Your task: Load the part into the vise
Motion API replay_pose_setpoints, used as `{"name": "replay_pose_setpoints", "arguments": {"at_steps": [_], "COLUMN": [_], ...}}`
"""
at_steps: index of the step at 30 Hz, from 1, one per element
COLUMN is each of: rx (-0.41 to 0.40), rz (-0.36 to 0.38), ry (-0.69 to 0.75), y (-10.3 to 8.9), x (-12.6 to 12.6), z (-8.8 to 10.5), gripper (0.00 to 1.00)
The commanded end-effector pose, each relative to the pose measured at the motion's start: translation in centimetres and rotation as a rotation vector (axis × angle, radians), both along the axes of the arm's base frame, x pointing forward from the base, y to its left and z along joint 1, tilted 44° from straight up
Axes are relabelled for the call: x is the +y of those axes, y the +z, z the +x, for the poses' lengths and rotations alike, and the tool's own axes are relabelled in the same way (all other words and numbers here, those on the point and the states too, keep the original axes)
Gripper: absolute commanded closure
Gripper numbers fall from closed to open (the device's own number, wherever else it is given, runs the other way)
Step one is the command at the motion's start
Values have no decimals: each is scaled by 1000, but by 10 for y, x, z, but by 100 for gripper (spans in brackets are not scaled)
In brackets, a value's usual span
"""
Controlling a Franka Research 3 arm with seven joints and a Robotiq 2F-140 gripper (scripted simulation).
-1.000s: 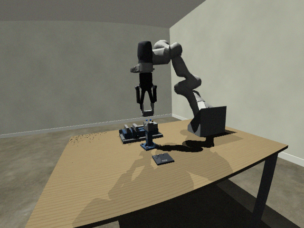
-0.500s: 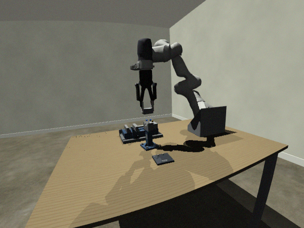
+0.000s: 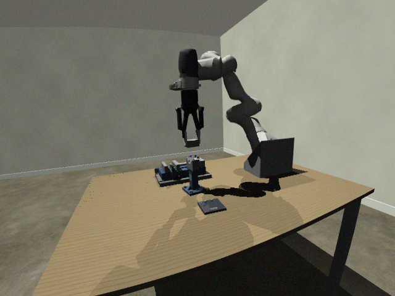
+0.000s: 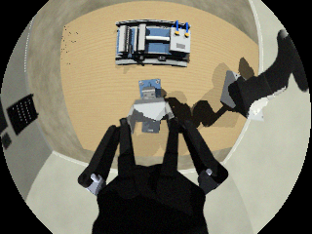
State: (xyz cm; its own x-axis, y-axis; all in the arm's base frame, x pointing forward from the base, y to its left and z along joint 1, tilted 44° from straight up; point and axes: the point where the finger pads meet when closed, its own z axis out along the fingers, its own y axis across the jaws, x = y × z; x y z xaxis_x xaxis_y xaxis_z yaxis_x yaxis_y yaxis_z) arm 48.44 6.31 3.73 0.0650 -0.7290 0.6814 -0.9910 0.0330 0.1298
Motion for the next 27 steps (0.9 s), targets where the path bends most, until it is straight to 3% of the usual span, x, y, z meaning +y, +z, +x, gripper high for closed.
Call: {"name": "replay_pose_setpoints", "arguments": {"at_steps": [1, 13, 27], "rx": [1, 24, 130], "rz": [5, 10, 36], "ry": [4, 25, 127], "y": [2, 3, 12], "x": [4, 1, -10], "z": [0, 1, 7], "gripper": [100, 100, 100]}}
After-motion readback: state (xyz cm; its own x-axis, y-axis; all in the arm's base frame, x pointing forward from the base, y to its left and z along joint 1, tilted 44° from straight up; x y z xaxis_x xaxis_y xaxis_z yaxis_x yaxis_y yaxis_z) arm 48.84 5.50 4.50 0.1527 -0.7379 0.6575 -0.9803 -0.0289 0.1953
